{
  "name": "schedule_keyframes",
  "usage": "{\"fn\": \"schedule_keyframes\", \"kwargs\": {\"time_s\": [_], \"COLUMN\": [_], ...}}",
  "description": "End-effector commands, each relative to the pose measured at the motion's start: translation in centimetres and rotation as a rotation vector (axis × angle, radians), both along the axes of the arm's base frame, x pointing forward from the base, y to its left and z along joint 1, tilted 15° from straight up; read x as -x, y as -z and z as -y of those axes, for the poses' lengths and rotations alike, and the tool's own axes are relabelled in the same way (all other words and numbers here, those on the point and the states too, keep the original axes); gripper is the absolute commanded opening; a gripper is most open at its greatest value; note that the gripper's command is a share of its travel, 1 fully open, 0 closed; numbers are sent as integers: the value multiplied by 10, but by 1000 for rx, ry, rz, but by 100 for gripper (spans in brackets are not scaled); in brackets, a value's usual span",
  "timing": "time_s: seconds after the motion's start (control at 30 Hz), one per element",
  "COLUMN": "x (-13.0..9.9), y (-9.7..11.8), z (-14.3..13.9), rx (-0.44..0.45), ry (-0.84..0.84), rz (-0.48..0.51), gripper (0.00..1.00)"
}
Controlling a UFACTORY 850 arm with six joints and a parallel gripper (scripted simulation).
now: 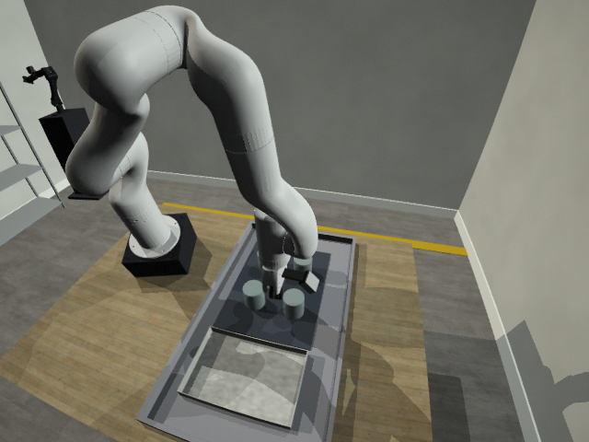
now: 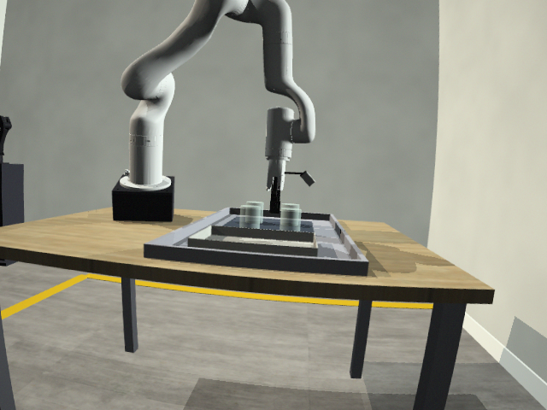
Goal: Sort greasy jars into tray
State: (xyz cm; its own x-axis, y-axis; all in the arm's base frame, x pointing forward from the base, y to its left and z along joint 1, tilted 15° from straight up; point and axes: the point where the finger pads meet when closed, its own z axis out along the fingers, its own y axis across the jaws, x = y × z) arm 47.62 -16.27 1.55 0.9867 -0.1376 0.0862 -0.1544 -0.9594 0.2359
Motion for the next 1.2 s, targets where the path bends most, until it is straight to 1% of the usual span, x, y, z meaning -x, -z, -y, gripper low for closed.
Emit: {"fn": "schedule_keyframes", "kwargs": {"time_s": [0.0, 1.17], "x": [-2, -6], "y": [-1, -1], "z": [0, 1], "rx": [0, 0], "ry": [0, 0], "rz": [1, 1], "gripper": [0, 0]}}
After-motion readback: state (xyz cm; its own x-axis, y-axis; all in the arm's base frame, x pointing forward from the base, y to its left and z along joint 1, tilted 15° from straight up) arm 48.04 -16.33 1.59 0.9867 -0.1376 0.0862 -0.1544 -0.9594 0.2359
